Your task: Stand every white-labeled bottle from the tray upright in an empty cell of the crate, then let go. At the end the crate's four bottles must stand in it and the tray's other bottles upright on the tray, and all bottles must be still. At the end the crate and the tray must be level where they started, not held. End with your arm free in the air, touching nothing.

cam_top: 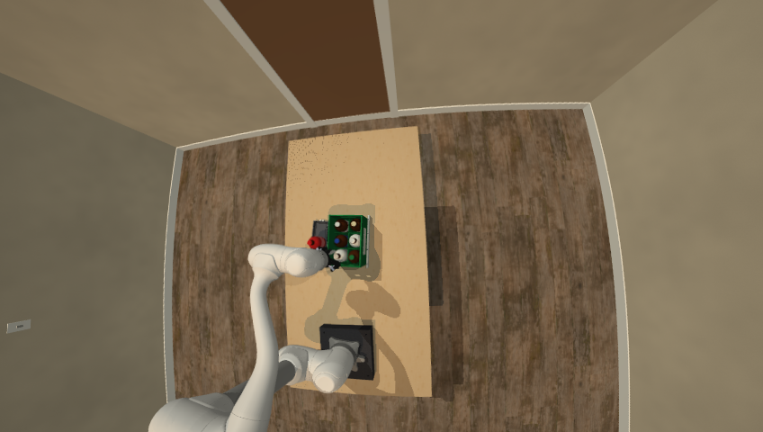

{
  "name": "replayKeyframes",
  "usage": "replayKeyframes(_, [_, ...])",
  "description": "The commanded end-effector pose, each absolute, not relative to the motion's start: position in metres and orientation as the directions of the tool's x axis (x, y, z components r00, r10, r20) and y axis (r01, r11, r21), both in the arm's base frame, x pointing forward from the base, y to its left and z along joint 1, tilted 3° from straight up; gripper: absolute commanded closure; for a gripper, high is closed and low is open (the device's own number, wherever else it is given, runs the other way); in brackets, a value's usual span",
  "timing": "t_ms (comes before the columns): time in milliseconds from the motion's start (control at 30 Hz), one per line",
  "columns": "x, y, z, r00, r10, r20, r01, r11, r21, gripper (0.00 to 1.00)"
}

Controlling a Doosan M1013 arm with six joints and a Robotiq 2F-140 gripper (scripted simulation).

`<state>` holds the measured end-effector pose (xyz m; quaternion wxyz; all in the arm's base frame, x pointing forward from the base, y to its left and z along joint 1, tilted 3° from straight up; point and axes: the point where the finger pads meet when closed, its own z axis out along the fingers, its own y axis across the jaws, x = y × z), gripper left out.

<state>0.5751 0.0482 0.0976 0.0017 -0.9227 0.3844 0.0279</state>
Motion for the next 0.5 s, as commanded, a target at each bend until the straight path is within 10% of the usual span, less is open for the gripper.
replayKeyframes(0, [0.575,0.048,0.103,0.703,-0.709,-0.053,-0.710,-0.704,0.018,0.62])
replayKeyframes(467, [0.577,0.047,0.132,0.703,-0.709,-0.053,-0.710,-0.704,0.018,0.62])
